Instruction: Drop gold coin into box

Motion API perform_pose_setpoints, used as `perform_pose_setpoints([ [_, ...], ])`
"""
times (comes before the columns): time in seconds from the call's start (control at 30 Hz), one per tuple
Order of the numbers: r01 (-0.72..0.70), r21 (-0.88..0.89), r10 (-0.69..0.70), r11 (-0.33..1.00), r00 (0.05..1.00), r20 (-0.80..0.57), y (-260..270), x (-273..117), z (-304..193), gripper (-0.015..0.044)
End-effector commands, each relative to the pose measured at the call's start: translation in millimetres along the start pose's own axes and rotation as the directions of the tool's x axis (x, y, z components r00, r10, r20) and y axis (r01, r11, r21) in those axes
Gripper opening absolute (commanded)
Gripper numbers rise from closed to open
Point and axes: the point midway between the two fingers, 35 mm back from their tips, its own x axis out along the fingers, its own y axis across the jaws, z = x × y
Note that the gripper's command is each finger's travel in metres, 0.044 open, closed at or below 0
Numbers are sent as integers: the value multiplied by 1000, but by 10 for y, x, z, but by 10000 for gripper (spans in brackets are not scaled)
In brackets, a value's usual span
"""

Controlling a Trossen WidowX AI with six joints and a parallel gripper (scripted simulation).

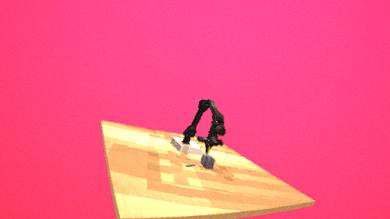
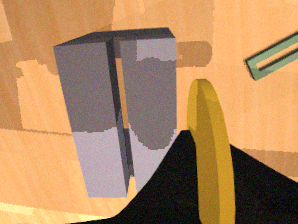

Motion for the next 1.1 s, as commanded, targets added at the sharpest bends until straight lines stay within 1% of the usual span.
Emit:
perform_pose_setpoints([
  [0.0, -3, 1, 3, 1000, 1000, 13, 98, -35, -24, 0],
  [0.37, -6, 2, 6, 1000, 1000, 12, 343, -33, -110, 0],
  [0.73, -3, -2, 3, 1000, 1000, -1, 306, 1, -101, 0],
  [1.07, -3, 4, 3, 1000, 1000, -1, 355, -45, -106, 0],
])
